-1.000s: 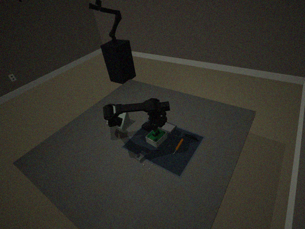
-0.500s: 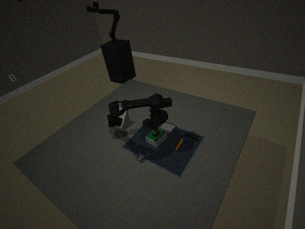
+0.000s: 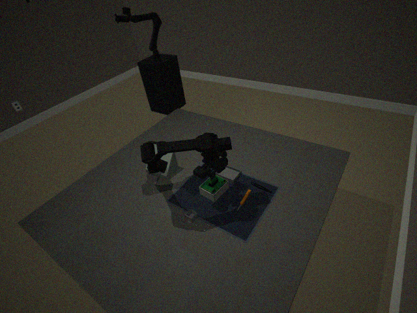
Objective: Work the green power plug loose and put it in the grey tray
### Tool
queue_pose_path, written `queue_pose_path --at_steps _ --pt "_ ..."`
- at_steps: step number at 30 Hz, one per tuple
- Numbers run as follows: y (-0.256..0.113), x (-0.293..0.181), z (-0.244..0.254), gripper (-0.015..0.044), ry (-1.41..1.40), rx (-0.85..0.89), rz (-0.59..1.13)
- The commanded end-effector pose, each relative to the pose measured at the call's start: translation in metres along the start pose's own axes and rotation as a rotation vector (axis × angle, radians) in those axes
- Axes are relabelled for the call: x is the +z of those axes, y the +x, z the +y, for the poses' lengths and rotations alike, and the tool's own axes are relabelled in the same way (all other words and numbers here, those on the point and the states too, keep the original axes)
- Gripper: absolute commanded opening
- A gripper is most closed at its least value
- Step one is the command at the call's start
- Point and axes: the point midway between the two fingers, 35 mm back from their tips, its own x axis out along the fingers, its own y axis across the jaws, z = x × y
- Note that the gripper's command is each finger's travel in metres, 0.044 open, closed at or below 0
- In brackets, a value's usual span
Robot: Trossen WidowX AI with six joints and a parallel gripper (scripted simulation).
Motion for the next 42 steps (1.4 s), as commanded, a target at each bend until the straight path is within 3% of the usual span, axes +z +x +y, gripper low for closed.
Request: queue_pose_path --at_steps 1,13,28,36,42 --pt "-0.025 -0.003 -0.002 0.0 -0.005 0.048 -0.034" --pt "-0.024 -0.003 0.02 0.0 0.003 -0.195 -0.138" --pt "-0.031 -0.003 -0.003 0.0 -0.006 0.069 -0.034" --pt "-0.031 -0.003 0.009 0.0 -0.003 -0.069 -0.034" --pt "-0.039 -0.004 0.009 0.0 -0.005 -0.065 -0.068"
